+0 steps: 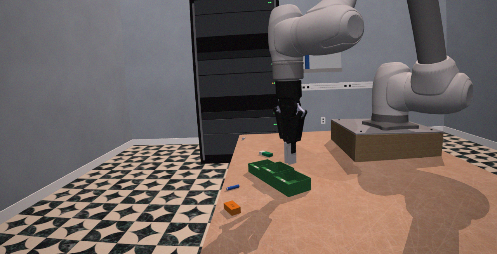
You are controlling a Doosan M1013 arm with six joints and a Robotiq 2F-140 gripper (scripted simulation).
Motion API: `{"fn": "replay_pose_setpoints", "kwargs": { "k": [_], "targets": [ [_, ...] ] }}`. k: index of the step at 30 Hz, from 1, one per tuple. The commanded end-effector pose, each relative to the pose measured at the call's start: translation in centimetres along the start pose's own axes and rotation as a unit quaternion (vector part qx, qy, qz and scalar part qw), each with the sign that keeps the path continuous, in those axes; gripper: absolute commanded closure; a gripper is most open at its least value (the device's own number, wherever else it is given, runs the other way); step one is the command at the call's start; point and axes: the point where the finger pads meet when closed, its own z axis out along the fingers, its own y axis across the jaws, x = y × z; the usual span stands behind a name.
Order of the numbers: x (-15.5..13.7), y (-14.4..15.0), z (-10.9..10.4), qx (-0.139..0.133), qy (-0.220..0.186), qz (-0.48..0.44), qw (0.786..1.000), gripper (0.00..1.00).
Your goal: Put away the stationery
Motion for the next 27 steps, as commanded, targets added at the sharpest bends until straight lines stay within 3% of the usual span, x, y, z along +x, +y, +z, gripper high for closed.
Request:
{"fn": "replay_pose_setpoints", "kwargs": {
  "k": [1,11,18,19,27],
  "targets": [
    [0.1,0.0,-2.8,0.0,0.001,0.0,1.0,0.85],
    [0.1,0.0,-10.6,0.0,0.001,0.0,1.0,0.85],
    [0.1,0.0,-10.6,0.0,0.001,0.0,1.0,0.85],
    [-0.2,0.7,-10.3,0.0,0.001,0.025,1.0,0.69],
    [-2.7,6.6,-8.3,0.001,0.0,0.183,0.983,0.69]
  ]
}}
